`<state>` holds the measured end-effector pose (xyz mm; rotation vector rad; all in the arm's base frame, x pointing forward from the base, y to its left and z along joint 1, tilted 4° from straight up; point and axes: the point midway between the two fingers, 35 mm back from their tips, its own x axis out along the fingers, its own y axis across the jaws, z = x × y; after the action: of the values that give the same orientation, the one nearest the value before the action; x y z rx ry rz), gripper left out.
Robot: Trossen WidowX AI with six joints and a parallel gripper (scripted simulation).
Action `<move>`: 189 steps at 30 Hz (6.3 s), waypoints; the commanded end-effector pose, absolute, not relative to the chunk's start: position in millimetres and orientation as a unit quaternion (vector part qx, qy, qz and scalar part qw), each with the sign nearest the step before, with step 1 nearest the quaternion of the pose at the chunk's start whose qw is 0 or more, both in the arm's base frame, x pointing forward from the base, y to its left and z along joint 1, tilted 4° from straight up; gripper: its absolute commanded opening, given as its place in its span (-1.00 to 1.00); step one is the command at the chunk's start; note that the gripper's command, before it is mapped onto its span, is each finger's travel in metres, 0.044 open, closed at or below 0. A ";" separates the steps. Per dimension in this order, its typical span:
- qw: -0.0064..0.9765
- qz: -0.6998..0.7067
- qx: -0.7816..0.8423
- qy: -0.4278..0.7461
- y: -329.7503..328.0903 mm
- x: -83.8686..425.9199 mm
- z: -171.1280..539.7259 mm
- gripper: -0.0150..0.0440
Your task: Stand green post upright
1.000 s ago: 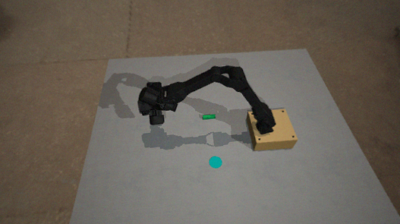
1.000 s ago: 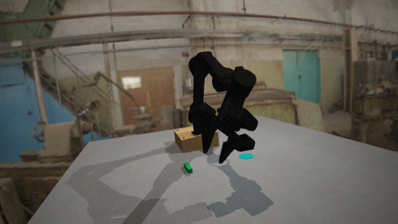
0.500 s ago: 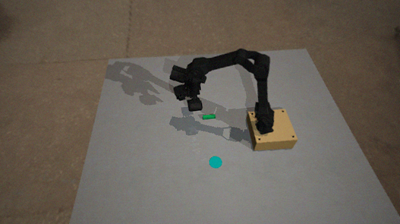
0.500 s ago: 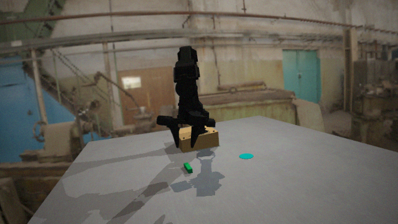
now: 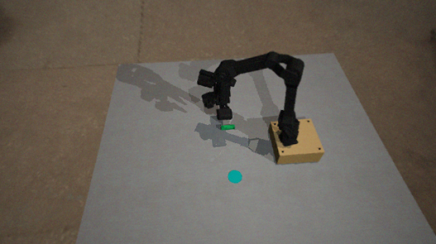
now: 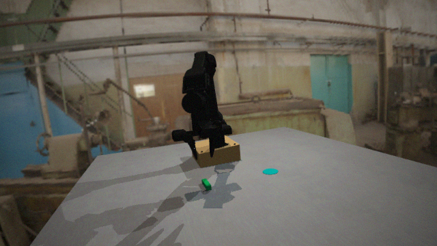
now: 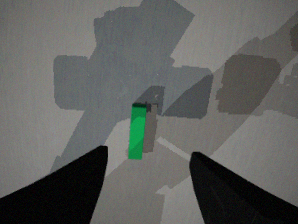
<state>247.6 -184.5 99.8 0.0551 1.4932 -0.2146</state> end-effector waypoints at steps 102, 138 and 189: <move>0.711 0.079 -0.129 0.687 -73.0 280.8 113.1 -0.42; 0.658 0.247 -0.296 0.646 40.9 278.2 114.2 -0.42; 0.701 0.337 -0.263 0.571 85.1 282.0 89.8 -0.42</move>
<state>281.1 85.0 92.3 -0.6098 1.2901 0.7400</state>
